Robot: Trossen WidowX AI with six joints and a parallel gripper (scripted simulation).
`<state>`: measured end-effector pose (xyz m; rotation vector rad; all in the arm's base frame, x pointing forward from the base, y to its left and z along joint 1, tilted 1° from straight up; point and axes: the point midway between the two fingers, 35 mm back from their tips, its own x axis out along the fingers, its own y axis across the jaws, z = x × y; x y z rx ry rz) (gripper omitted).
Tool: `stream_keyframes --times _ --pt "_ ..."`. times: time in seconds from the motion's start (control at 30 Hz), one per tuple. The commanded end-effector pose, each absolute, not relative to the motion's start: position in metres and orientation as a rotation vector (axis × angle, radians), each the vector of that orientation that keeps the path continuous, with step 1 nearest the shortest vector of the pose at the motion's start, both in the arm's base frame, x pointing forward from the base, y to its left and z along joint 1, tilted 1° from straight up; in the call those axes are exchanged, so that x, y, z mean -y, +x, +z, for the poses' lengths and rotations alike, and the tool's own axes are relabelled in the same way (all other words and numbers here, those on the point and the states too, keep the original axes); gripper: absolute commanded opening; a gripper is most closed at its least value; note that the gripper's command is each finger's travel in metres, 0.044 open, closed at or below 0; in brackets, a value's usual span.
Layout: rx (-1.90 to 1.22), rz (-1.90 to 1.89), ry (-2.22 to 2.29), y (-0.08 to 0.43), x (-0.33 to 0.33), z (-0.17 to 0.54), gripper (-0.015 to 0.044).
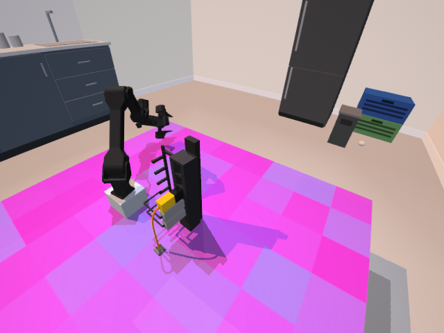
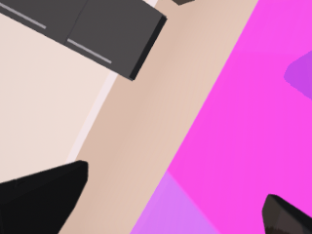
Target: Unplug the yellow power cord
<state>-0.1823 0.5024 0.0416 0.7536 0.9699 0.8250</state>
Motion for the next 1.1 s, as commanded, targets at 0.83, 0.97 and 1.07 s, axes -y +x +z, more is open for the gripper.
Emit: stream_keyframes --times 0.83,0.97,1.07 --pt "-0.879 0.278 0.680 0.128 -0.483 0.079 0.0160" --pt "-0.879 0.182 0.677 0.172 -0.459 0.084 0.0160" --pt "-0.881 0.104 0.677 0.206 -0.436 0.089 0.0160"
